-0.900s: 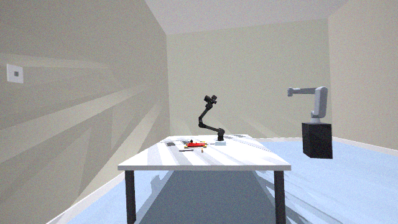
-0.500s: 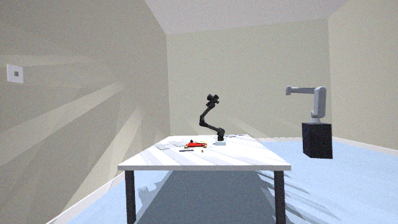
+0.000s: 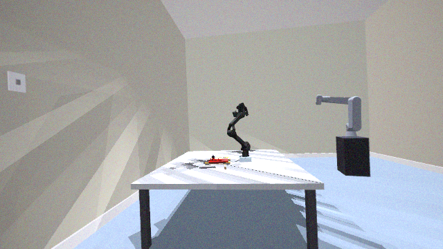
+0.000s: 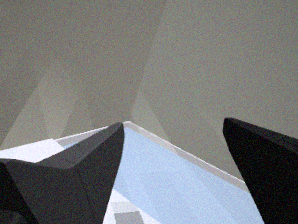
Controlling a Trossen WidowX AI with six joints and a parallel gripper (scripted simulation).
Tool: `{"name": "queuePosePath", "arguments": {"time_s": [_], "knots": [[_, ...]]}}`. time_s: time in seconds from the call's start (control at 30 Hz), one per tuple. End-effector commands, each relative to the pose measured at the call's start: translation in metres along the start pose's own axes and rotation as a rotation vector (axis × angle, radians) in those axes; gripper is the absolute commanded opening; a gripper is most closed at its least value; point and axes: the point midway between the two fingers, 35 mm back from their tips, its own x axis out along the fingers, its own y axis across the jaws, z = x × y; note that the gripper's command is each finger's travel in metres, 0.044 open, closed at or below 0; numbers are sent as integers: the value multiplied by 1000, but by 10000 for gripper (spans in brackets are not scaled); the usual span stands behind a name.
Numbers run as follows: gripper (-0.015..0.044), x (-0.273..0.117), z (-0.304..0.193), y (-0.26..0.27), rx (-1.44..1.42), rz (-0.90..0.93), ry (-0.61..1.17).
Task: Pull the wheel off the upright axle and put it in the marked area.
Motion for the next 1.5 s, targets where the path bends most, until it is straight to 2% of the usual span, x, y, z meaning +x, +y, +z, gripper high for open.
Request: {"name": "queuePosePath", "arguments": {"time_s": [0.0, 0.37, 0.7, 0.83, 1.17, 1.47], "knots": [[300, 11, -8, -10, 89, 34, -5], [300, 56, -40, -11, 334, 161, 46], [300, 102, -79, 21, 540, 279, 187], [300, 112, -87, 32, 532, 281, 219], [300, 148, -119, 99, 591, 432, 421], [300, 160, -142, 173, 569, 572, 608]]}}
